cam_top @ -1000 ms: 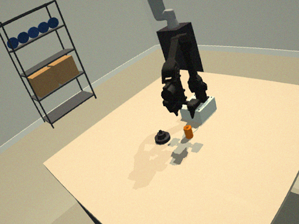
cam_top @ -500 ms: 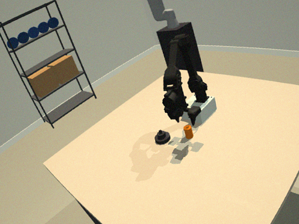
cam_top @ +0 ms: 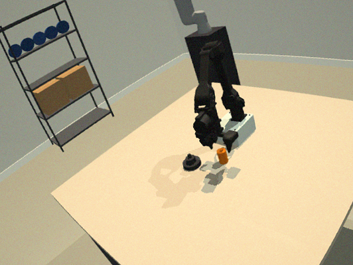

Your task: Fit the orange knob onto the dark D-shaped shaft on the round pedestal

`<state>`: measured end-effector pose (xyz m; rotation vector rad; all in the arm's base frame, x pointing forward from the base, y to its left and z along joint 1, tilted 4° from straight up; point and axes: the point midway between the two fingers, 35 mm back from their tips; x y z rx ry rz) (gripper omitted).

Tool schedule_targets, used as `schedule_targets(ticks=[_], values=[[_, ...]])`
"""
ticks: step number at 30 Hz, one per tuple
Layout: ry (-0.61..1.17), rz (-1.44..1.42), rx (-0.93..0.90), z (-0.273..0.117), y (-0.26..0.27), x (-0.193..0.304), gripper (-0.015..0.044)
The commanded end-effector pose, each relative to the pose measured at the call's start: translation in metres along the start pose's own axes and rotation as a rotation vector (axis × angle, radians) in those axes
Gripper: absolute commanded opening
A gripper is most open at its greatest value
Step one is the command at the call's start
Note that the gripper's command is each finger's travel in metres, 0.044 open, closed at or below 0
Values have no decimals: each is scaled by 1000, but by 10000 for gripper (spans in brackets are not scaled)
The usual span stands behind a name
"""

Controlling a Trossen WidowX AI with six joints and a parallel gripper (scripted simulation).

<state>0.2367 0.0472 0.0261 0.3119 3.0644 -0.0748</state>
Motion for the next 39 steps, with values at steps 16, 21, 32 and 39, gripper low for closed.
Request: schedule_targets(ticks=[16, 21, 32, 39], values=[[8, -5, 10, 34, -2, 3, 440], [9, -5, 10, 42, -3, 3, 440], [9, -5, 10, 56, -4, 5, 440], [9, -5, 10, 56, -4, 5, 256]])
Point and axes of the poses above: the point midway between the two fingers, 35 mm back from their tips, its own z axis out along the fingers, its own y axis across the jaws, x = y × z, and after that the axes turned 13 degrees about z, right-handed
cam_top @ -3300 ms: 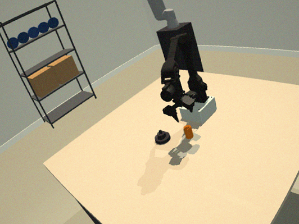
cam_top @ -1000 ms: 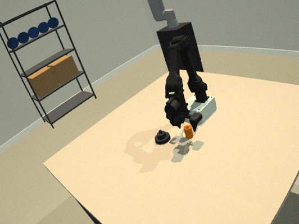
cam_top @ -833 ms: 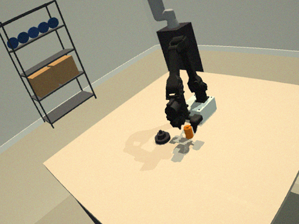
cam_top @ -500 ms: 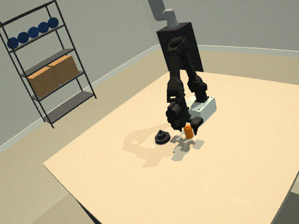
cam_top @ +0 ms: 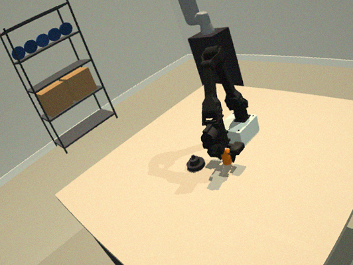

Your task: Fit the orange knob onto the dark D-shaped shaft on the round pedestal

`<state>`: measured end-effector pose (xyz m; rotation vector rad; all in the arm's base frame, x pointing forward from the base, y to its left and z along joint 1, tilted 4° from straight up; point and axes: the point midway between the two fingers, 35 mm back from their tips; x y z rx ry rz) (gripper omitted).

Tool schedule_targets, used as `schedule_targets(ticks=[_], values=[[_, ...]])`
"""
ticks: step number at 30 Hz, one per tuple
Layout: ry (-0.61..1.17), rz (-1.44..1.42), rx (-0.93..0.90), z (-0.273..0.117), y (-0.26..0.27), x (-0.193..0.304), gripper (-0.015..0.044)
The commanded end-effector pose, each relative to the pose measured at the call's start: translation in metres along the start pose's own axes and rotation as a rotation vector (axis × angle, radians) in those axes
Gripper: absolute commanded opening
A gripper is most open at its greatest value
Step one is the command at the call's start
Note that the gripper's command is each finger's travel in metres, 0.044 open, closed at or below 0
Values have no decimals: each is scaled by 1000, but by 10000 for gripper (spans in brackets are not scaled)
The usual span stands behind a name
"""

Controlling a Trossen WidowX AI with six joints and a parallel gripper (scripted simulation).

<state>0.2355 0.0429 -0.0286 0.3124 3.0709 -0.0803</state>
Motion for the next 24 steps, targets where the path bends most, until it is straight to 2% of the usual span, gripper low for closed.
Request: schedule_targets(ticks=[1, 3, 9, 14, 24], values=[[3, -4, 6, 2, -1, 2, 230], [3, -4, 6, 2, -1, 2, 177], [3, -4, 6, 2, -1, 2, 138], [2, -4, 6, -12, 2, -3, 6], [1, -4, 4, -71, 12, -13, 0]])
Point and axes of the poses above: the point midway between the two fingers, 35 mm back from their tips, its own z axis out along the fingers, its own y axis across the jaws, x = y × z, and after that the axes turned 13 degrees about z, right-handed
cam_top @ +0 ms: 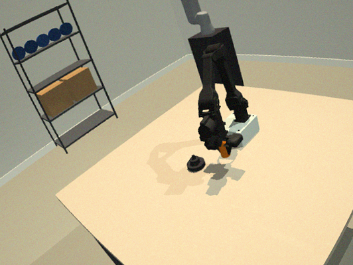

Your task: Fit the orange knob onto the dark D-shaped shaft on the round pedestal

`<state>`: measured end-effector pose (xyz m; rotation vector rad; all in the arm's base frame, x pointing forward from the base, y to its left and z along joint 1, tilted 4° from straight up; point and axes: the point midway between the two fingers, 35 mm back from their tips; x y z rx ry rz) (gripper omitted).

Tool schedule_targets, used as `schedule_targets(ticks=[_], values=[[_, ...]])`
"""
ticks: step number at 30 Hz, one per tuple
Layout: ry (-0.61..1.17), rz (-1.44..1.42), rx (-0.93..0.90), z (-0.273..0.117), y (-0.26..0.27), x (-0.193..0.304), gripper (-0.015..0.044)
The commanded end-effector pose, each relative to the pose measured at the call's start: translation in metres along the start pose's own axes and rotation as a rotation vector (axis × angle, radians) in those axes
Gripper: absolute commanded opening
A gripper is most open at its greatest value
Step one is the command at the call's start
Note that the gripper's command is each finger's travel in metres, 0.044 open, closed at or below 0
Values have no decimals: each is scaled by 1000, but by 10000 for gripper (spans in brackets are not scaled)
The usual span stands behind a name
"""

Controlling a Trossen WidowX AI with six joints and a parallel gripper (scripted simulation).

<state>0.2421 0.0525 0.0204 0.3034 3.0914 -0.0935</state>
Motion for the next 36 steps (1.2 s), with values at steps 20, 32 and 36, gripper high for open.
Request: schedule_targets(ticks=[20, 32, 36], values=[[-17, 4, -6, -87, -1, -4, 0], [-18, 22, -13, -77, -21, -27, 0], [-20, 32, -15, -73, -29, -34, 0]])
Point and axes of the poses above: the point midway between the two fingers, 35 mm back from their tips, its own z axis out along the fingers, its own y axis across the jaws, x = y × z, and after that the axes turned 13 degrees about z, right-handed
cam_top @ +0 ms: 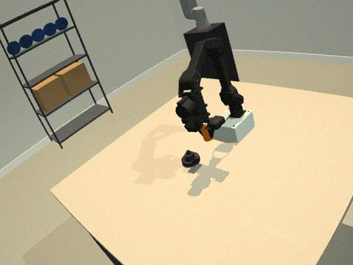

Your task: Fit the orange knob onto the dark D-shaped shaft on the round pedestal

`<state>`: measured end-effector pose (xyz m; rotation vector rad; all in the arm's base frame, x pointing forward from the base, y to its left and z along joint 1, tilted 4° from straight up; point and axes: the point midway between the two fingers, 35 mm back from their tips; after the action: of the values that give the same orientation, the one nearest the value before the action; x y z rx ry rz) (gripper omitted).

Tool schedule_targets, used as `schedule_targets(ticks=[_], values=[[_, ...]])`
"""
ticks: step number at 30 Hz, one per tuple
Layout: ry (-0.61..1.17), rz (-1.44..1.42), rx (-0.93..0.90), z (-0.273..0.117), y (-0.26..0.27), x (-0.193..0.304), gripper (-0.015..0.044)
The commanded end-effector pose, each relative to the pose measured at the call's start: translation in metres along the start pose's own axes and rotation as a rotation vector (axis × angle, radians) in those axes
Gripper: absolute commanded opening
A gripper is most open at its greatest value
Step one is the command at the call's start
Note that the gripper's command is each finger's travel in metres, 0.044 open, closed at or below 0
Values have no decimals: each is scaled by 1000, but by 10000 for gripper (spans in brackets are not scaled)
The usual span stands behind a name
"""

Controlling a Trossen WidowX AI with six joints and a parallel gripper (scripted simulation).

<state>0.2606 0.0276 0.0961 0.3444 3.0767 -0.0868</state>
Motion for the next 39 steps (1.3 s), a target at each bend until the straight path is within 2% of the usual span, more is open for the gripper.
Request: schedule_targets(ticks=[1, 39], values=[[-11, 6, -11, 1, -6, -10, 0], [-15, -24, 9, 35, -98, -62, 0]])
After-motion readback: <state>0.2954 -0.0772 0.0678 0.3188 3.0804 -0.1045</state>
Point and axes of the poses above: the point midway between the two fingers, 35 mm back from their tips, its own z axis out along the fingers, its own y axis across the jaws, x = y × z, and after that the axes turned 13 degrees about z, right-handed
